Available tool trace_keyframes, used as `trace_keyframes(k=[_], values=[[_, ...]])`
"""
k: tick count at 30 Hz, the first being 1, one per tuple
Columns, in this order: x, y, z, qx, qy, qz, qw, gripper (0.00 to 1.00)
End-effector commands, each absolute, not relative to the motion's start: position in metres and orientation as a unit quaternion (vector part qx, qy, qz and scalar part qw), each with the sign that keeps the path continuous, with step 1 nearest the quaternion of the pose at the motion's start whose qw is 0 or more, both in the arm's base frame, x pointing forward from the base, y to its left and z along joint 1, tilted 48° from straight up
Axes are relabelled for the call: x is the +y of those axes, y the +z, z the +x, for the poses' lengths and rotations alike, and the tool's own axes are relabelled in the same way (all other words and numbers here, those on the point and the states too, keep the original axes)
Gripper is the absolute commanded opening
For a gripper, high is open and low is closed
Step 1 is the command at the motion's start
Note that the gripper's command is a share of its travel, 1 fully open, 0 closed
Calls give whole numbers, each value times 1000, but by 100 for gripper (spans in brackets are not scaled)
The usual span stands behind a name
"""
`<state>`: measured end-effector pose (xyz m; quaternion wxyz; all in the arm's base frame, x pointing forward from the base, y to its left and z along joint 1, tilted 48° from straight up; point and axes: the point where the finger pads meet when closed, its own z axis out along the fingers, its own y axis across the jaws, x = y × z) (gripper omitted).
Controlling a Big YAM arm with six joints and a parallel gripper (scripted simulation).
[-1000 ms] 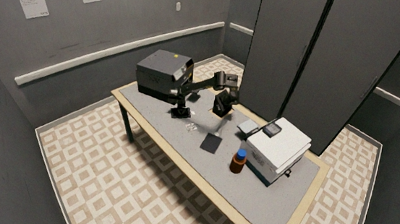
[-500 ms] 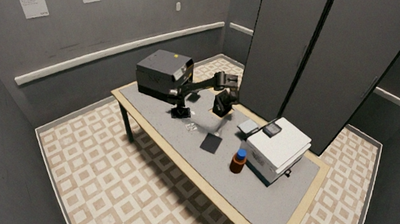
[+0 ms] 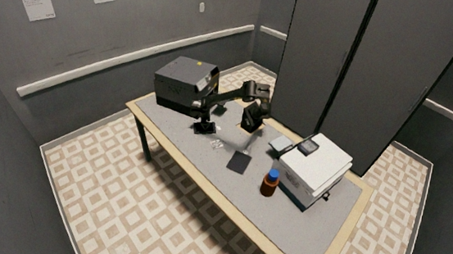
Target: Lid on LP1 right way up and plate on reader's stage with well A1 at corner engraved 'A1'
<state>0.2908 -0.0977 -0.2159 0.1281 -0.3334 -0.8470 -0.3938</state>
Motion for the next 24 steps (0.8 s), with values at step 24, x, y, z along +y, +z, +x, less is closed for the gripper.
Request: trace_keyframes(k=[24], values=[[-128, -210, 311, -851, -388, -339, 99, 100]])
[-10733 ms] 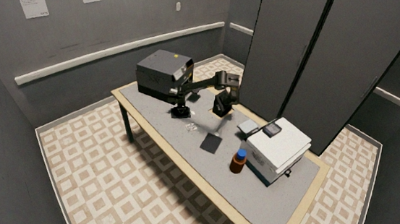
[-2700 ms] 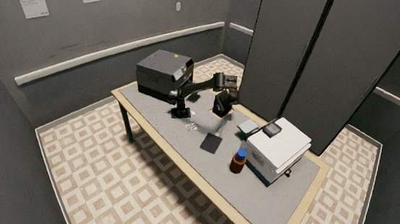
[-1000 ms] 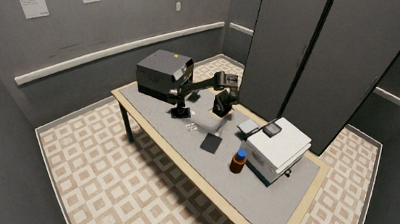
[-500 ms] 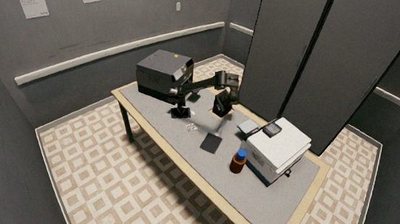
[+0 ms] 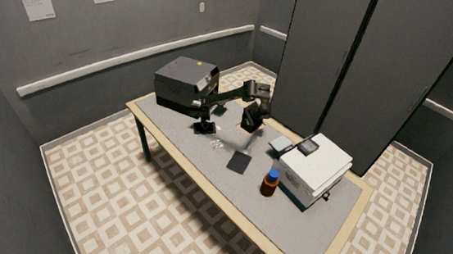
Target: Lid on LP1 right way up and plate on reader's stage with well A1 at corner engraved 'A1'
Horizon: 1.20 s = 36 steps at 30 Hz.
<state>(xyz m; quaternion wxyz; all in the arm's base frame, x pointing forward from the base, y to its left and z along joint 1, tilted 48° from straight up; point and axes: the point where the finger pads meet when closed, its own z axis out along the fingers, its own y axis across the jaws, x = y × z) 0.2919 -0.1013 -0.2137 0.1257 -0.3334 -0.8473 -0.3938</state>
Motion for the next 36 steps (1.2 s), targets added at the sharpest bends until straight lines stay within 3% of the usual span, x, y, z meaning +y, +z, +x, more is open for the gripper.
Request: trace_keyframes(k=[1, 36], values=[[-129, -209, 311, -852, -388, -337, 98, 100], [-160, -172, 300, -853, -392, -328, 107, 100]])
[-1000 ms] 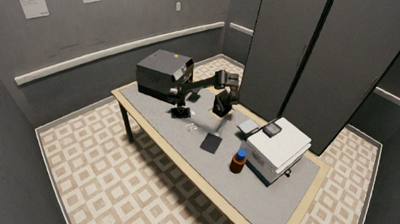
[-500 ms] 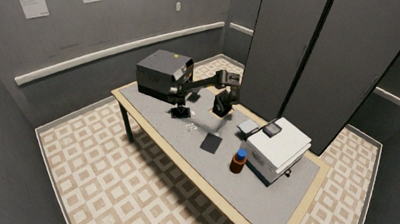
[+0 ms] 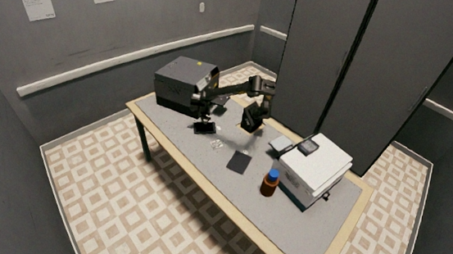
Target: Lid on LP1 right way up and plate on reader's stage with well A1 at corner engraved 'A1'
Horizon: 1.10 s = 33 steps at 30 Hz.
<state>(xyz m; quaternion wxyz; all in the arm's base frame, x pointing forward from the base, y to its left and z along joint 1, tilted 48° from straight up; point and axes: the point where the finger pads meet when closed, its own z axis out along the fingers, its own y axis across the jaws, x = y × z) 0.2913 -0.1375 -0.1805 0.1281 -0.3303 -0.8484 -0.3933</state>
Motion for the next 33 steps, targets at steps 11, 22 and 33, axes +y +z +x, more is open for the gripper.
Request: trace_keyframes(k=[11, 22, 33], values=[[-187, -153, 307, -857, -386, -328, 96, 100], [-164, -162, 301, -852, -388, -330, 119, 100], [-158, -138, 305, -863, -373, -321, 111, 100]])
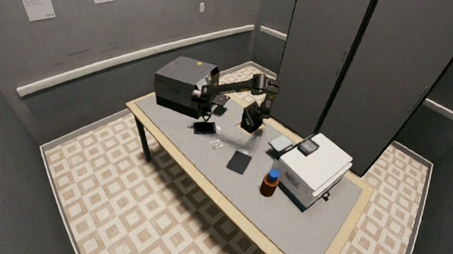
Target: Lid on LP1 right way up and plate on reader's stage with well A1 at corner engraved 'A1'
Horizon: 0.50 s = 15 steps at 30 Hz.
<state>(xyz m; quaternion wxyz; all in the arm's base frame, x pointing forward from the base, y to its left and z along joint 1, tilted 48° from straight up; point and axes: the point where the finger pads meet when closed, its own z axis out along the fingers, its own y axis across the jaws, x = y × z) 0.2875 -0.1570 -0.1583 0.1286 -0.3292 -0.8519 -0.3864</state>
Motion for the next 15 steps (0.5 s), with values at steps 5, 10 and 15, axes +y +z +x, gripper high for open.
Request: trace_keyframes(k=[5, 10, 15], values=[[-155, -112, 326, -874, -359, -310, 103, 100], [-160, -98, 331, -865, -367, -325, 105, 100], [-147, -93, 329, -871, -363, -315, 102, 100]])
